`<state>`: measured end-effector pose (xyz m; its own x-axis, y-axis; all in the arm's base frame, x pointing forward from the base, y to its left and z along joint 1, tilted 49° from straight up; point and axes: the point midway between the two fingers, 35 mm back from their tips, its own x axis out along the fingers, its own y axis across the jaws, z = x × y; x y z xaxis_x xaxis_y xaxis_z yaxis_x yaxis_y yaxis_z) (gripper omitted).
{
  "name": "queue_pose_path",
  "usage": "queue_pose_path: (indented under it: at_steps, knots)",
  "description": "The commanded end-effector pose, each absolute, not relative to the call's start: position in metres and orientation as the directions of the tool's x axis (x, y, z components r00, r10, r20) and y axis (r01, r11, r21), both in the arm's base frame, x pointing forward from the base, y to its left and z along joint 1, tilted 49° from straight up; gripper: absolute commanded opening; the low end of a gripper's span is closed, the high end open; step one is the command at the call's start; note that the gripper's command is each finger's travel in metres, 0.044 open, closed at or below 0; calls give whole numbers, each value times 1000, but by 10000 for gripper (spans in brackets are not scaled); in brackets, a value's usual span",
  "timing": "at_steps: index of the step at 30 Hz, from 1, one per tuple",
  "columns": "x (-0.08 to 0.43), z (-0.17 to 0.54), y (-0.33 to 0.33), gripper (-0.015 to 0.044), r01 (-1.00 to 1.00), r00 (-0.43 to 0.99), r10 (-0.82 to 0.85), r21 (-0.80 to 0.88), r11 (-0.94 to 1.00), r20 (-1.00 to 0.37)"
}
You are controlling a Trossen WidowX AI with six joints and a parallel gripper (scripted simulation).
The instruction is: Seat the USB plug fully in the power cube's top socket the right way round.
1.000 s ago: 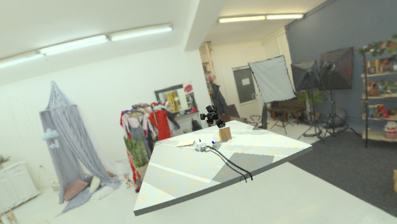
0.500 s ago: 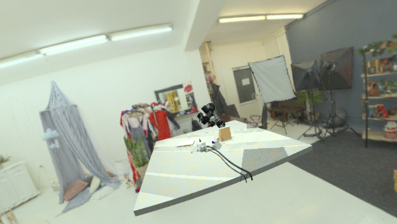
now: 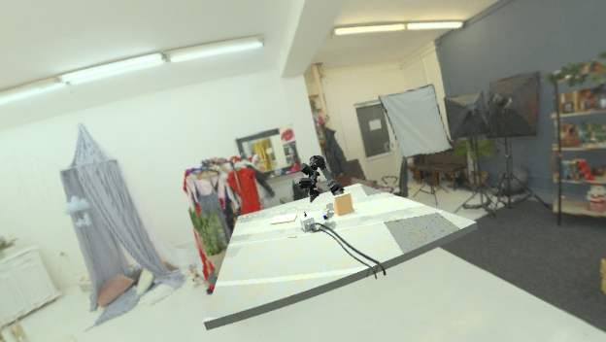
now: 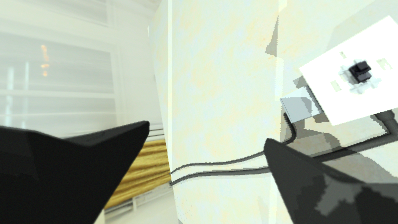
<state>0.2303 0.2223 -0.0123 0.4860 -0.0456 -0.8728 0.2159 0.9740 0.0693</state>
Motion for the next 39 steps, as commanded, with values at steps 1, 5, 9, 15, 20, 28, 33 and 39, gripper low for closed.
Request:
queue_pose_path:
  at_steps: [1,5,9,15,20,28,33,39]
  knots:
    - [261,-18,181,440,-462,329,-417,-530,712,-847]
    - [266,-17,171,440,-627,283,-492,-547,554,-823]
    - [271,-15,162,440,-774,238,-559,-503,385,-794]
    - [278,-12,150,440,-931,179,-641,-339,136,-747]
    - [284,-8,141,440,-989,132,-698,-135,-51,-704]
    - [288,-4,132,440,-959,93,-743,141,-246,-663]
    - [288,-4,132,440,-959,93,-743,141,-246,-663]
    - [288,-4,132,440,-959,93,-743,141,-246,-663]
